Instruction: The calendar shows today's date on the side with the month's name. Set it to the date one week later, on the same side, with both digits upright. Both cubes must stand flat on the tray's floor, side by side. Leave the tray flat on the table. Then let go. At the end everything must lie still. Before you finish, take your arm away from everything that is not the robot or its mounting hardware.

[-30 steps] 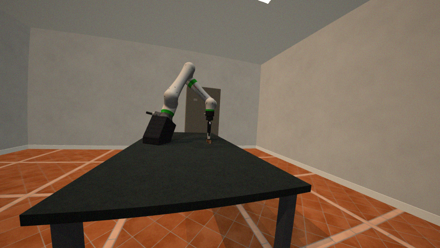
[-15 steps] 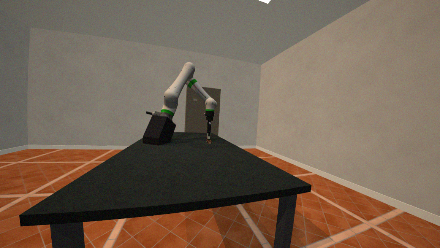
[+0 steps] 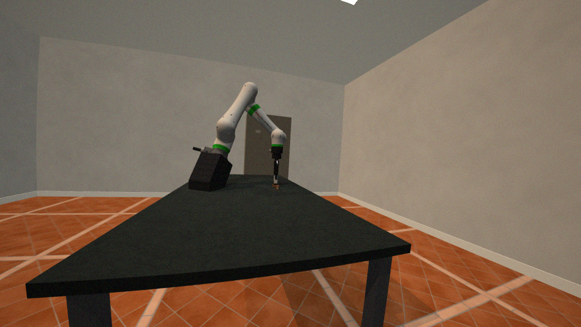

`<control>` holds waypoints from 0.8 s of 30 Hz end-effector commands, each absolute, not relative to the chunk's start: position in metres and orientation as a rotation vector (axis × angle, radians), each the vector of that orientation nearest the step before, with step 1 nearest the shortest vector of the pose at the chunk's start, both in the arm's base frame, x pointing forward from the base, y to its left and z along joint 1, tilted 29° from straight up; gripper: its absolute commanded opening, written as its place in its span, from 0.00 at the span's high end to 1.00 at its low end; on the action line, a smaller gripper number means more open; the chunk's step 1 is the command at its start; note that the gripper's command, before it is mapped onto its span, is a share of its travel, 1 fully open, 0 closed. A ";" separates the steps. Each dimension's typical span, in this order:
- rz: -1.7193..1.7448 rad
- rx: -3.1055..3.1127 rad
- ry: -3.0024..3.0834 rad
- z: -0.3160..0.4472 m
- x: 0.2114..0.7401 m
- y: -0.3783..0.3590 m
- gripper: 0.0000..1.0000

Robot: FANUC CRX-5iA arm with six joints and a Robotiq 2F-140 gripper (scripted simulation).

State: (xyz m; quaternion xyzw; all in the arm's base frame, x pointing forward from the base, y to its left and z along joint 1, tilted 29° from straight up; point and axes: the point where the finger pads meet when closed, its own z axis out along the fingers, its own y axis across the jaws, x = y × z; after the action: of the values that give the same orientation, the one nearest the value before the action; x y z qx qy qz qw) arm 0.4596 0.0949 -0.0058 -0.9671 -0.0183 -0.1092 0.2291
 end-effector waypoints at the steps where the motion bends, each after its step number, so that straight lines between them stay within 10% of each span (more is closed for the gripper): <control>1: -0.301 -2.662 -0.050 -0.006 0.460 0.095 0.84; 24: -0.301 -2.662 -0.050 -0.013 0.461 0.098 0.84</control>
State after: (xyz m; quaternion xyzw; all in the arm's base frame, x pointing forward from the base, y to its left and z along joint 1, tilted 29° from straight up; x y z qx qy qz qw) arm 0.4612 0.0983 -0.0123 -0.9671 -0.0182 -0.1092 0.2290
